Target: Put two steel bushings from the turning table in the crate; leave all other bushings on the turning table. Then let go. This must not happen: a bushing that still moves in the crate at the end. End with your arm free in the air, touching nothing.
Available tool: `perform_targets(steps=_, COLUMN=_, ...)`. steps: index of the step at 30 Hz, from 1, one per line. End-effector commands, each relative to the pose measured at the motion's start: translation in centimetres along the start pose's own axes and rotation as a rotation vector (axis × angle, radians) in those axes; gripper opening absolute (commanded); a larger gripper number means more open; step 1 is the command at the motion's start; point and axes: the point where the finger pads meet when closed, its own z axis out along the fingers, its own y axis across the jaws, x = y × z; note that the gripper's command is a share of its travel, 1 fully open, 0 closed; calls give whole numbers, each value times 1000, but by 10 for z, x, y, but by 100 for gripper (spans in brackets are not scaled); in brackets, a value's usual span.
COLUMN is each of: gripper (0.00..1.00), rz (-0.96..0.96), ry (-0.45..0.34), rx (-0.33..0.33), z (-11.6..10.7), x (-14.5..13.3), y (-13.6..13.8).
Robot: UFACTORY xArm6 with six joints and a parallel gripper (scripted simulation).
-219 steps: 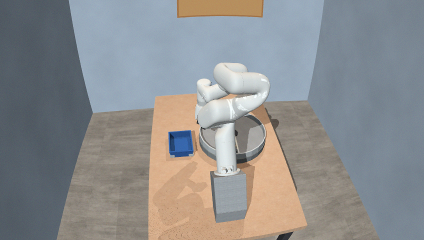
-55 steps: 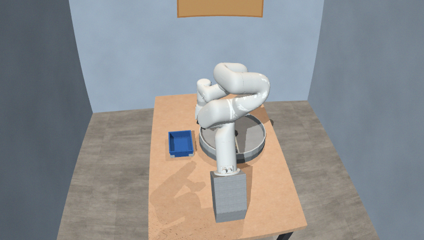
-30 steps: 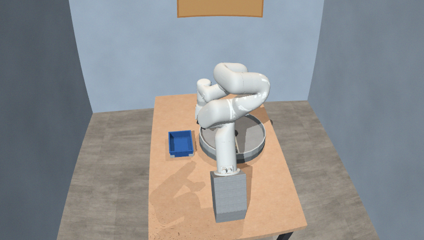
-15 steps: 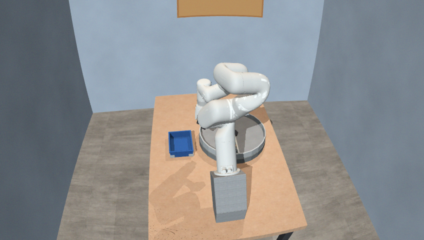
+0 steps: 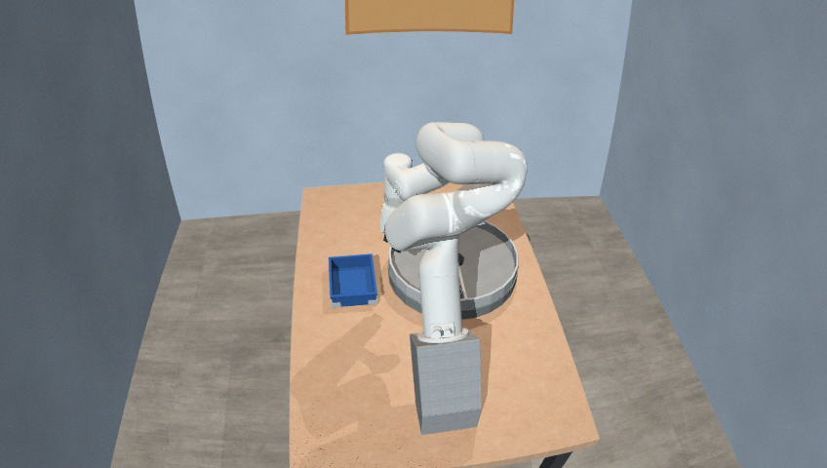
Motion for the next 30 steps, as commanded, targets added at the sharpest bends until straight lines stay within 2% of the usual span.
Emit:
perform_targets(steps=1, gripper=13, rz=0, ry=-3, rx=1, z=-1, x=-1, y=-1)
perform_targets(steps=15, gripper=13, rz=-16, ry=17, rx=7, z=1, x=3, y=-3)
perform_targets(steps=22, gripper=13, rz=-142, ry=167, rx=50, z=16, x=29, y=-21)
perform_targets(steps=27, gripper=13, rz=-214, ry=252, rx=77, z=25, x=43, y=-31)
perform_targets(steps=29, gripper=13, rz=-214, ry=252, rx=77, z=25, x=43, y=-31)
perform_targets(steps=30, gripper=13, rz=-241, ry=283, rx=86, z=29, x=48, y=-35)
